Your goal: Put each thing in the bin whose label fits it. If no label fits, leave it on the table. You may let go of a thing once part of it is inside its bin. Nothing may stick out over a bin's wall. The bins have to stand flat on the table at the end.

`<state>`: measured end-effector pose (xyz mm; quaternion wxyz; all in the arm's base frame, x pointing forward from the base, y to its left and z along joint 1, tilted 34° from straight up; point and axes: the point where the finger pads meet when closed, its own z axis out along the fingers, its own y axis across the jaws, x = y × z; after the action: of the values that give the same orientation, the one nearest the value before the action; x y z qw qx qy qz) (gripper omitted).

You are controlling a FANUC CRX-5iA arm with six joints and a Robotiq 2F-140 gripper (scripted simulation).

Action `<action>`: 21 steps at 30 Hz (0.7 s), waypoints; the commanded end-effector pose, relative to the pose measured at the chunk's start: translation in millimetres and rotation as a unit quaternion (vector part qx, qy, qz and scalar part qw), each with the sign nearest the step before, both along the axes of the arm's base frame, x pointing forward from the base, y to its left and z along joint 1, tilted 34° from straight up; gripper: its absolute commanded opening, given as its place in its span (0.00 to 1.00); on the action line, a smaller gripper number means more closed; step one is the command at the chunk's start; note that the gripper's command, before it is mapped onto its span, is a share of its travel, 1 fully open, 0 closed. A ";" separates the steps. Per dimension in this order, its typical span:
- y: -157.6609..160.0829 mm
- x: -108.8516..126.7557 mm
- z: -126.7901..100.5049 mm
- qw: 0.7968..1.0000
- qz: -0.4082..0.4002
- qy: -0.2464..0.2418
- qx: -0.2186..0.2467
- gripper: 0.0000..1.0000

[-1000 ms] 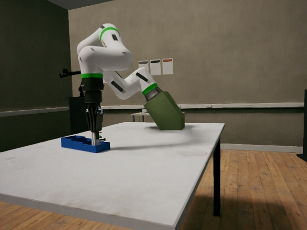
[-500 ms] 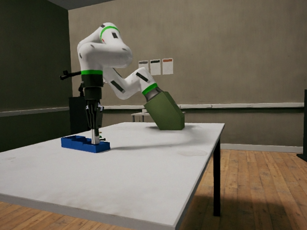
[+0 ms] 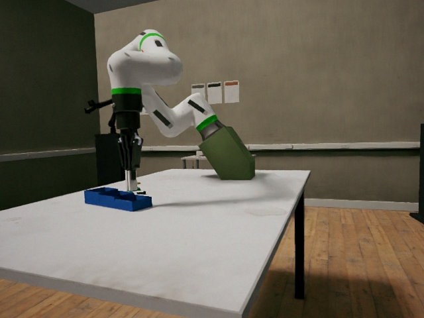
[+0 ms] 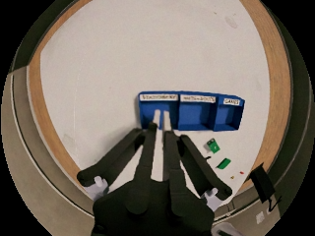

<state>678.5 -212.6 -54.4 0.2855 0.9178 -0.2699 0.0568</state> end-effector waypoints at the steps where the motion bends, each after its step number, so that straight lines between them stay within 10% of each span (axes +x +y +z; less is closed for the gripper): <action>1: 6.0 0.7 9.0 1.000 0.000 0.000 0.000 0.15; 21: 65.6 6.1 98.2 1.000 0.000 0.000 0.000 0.15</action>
<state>683.2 -161.6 21.6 0.2852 0.9180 -0.2697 0.0571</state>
